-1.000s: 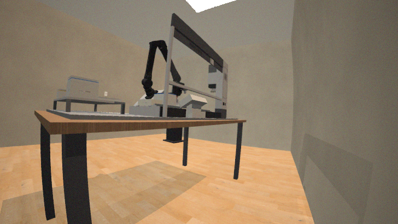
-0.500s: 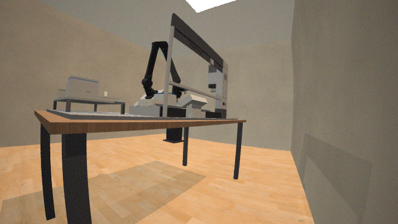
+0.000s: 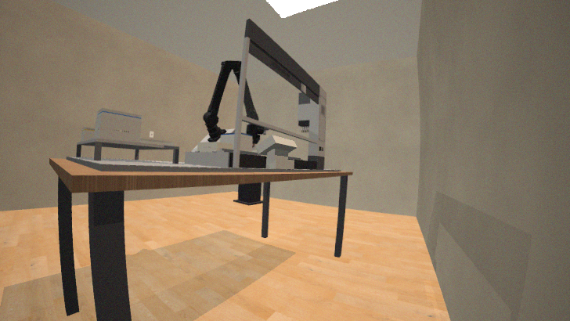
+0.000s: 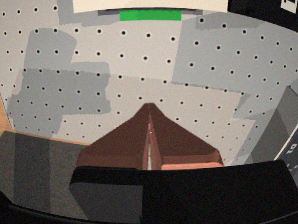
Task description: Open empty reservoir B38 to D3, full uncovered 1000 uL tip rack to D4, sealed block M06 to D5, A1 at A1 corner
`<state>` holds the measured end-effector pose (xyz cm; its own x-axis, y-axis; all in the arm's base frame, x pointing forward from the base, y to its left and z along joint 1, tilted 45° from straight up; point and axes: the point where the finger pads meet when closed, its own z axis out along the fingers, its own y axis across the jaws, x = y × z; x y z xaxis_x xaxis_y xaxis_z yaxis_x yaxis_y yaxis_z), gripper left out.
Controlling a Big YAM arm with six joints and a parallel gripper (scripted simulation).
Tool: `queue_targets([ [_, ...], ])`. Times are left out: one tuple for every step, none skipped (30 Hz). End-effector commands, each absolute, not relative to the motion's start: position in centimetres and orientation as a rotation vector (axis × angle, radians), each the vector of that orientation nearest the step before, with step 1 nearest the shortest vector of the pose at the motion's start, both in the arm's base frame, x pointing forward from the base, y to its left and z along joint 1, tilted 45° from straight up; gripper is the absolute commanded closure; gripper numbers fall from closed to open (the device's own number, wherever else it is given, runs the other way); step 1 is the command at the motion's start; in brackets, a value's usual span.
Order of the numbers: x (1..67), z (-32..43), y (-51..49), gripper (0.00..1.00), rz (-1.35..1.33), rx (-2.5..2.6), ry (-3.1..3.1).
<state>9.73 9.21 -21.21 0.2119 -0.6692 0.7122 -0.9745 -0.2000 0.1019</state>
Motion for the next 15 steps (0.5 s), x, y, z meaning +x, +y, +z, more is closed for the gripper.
queue_targets([
  [10.0,-21.8,9.3,1.00,0.714,1.961,-1.523],
  [10.0,-21.9,9.0,1.00,0.714,1.958,-1.522],
  [10.0,-22.0,8.9,1.00,0.714,1.958,-1.522],
  [10.0,-22.1,8.8,1.00,0.714,1.958,-1.522],
  [10.0,-22.2,8.6,1.00,0.715,1.958,-1.522],
  [10.0,-22.3,8.5,1.00,0.715,1.958,-1.521],
  [10.0,-22.5,8.4,1.00,0.715,1.958,-1.521],
  [10.0,-22.6,8.3,1.00,0.715,1.958,-1.521],
  [10.0,-22.6,8.3,1.00,0.713,1.958,-1.521],
  [10.4,-22.7,9.7,1.00,0.717,1.977,-1.540],
  [10.4,-22.7,9.7,1.00,0.717,1.977,-1.540],
  [10.4,-22.7,9.7,1.00,0.717,1.977,-1.540],
  [10.4,-22.7,9.7,1.00,0.717,1.977,-1.540],
  [10.4,-22.7,9.7,1.00,0.717,1.977,-1.540],
  [10.4,-22.7,9.7,1.00,0.717,1.977,-1.540],
])
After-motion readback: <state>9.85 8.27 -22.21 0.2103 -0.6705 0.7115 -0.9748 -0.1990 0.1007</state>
